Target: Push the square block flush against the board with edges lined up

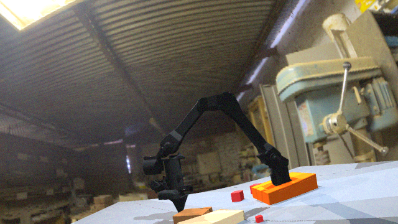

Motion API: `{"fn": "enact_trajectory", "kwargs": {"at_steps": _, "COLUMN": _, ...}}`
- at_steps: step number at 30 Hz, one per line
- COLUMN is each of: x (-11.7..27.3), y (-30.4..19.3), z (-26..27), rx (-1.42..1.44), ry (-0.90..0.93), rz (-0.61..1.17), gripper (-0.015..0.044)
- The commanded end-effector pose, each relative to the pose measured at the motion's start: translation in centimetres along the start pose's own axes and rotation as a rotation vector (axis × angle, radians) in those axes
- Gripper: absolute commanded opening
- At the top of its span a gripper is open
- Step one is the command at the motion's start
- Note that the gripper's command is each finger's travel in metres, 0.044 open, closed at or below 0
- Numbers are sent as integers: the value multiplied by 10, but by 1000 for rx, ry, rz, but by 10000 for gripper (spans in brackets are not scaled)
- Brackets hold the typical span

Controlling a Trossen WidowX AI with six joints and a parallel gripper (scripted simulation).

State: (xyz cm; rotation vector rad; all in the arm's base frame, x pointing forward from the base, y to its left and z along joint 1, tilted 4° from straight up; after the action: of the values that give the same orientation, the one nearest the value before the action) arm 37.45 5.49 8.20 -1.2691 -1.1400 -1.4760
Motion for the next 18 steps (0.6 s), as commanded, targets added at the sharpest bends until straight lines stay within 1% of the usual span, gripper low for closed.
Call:
{"fn": "enact_trajectory", "kwargs": {"at_steps": 1, "x": -6, "y": -10, "z": -1, "rx": 1, "ry": -9, "rz": 26, "gripper": 0}}
{"fn": "enact_trajectory", "kwargs": {"at_steps": 18, "x": -6, "y": -33, "z": -1, "rx": 1, "ry": -9, "rz": 28, "gripper": 0}}
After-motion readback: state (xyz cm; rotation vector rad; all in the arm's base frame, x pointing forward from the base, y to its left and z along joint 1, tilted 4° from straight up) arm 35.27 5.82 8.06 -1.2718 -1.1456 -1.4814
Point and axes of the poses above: the point midway between the two fingers, 35 mm back from their tips, its own x axis back along the fingers, its own z axis across the jaws, y = z × x, the point moved 5 cm from there along x, back along the fingers, and after that the axes turned 5 degrees about -x, right-handed, at the moved point
